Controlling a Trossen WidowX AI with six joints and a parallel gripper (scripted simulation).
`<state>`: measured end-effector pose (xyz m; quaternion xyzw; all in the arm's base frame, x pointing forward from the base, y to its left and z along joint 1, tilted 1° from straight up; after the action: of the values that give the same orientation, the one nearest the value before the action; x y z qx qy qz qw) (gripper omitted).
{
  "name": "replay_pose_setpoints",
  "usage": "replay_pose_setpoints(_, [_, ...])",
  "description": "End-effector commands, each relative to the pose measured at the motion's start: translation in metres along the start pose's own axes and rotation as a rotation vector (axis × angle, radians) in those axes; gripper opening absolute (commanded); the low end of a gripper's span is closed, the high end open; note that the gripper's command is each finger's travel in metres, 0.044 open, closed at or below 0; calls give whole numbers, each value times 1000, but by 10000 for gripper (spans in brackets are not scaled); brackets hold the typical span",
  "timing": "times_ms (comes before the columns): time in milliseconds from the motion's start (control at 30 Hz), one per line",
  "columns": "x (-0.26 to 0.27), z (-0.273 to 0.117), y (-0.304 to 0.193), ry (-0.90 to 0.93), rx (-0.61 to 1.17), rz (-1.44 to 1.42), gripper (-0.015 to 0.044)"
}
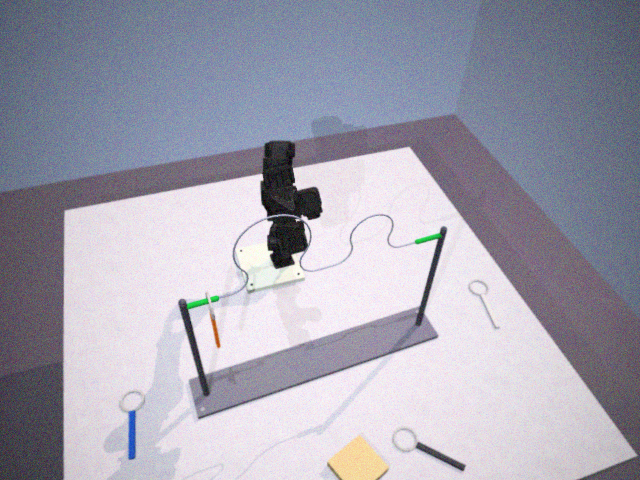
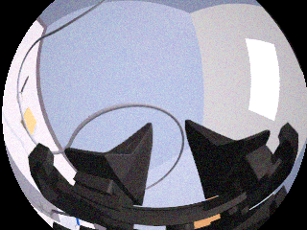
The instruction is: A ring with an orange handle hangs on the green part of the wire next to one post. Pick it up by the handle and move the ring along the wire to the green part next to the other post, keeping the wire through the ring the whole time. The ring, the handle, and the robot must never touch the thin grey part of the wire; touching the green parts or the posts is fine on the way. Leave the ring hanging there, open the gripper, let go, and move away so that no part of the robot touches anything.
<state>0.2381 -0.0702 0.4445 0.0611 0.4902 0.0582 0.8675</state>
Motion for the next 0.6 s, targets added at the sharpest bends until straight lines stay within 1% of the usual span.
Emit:
replay_pose_setpoints(0, [26, 0, -27, 77, 22, 64, 160])
replay_pose_setpoints(233, [62, -10, -76, 182, 70, 219, 160])
replay_pose_setpoints(433, [99, -20, -95, 302, 69, 384, 160])
replay_pose_setpoints(567, [112, -31, -113, 338, 89, 477, 160])
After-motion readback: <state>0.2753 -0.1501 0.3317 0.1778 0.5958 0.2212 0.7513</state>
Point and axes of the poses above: the point midway between the two fingers, 35 mm back from their tips, its own z axis out along the fingers, its own x axis across the jaws, y = z × x, the point moved 10 cm from there along -z, back along the fingers, and after that the axes turned 8 degrees about z, right-handed, at the moved point
